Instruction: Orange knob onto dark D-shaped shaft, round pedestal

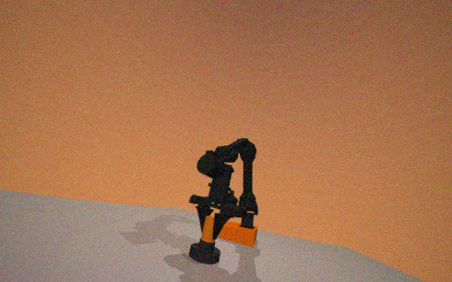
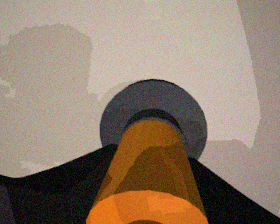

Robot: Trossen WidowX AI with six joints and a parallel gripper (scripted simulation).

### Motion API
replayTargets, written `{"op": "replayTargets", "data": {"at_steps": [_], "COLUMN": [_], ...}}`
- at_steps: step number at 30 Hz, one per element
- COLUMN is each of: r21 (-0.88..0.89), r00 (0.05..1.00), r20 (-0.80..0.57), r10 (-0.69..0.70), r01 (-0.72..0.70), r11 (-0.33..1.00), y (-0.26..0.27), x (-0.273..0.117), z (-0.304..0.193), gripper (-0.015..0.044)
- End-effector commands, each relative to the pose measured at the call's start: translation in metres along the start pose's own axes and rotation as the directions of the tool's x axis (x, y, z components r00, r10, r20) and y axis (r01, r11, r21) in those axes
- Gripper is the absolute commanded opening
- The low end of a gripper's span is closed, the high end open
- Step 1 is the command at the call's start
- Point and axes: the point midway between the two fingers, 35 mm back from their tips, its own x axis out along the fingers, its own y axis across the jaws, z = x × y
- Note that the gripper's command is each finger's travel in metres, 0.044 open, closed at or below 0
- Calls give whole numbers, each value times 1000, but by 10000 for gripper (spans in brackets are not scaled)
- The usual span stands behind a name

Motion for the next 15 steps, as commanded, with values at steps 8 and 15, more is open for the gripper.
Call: {"op": "replayTargets", "data": {"at_steps": [8, 15], "r21": [0, 0], "r00": [1000, 1000], "r20": [0, 0], "r10": [0, 0], "r01": [0, 0], "r11": [1000, 1000], "y": [0, 0], "x": [0, 0], "z": [0, 0], "gripper": [263, 440]}}
